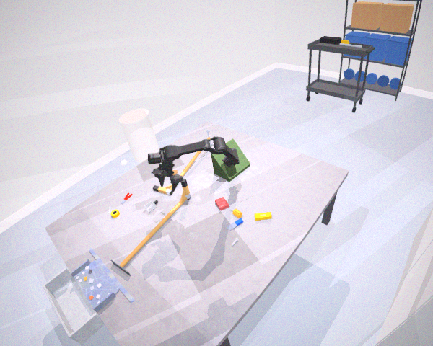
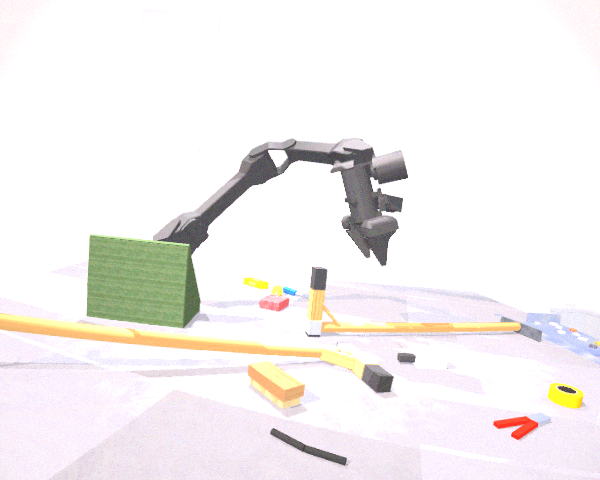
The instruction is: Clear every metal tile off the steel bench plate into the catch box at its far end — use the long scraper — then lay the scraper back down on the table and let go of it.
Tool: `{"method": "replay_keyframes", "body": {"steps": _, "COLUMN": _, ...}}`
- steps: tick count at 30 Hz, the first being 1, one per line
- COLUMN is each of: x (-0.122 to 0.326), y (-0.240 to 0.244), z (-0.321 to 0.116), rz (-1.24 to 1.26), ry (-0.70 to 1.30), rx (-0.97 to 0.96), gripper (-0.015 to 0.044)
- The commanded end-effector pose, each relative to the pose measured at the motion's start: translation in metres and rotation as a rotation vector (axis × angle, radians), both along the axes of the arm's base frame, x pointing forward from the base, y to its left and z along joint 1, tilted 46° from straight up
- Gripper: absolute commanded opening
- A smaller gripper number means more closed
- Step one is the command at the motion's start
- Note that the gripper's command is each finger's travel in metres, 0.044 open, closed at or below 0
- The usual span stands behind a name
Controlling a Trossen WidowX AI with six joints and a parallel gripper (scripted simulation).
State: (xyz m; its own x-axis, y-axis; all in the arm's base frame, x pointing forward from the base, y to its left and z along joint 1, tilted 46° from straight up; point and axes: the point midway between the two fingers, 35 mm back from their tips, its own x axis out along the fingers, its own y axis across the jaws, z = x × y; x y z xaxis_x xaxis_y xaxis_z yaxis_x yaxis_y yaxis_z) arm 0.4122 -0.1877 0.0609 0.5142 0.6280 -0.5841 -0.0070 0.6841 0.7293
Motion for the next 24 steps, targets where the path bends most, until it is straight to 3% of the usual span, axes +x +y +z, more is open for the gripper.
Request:
{"method": "replay_keyframes", "body": {"steps": 1, "x": -0.012, "y": -0.004, "z": 0.002, "rz": -0.012, "ry": -0.022, "rx": 0.002, "gripper": 0.044}}
{"method": "replay_keyframes", "body": {"steps": 24, "x": -0.074, "y": -0.012, "z": -0.001, "rz": -0.062, "ry": -0.111, "rx": -0.005, "gripper": 0.044}}
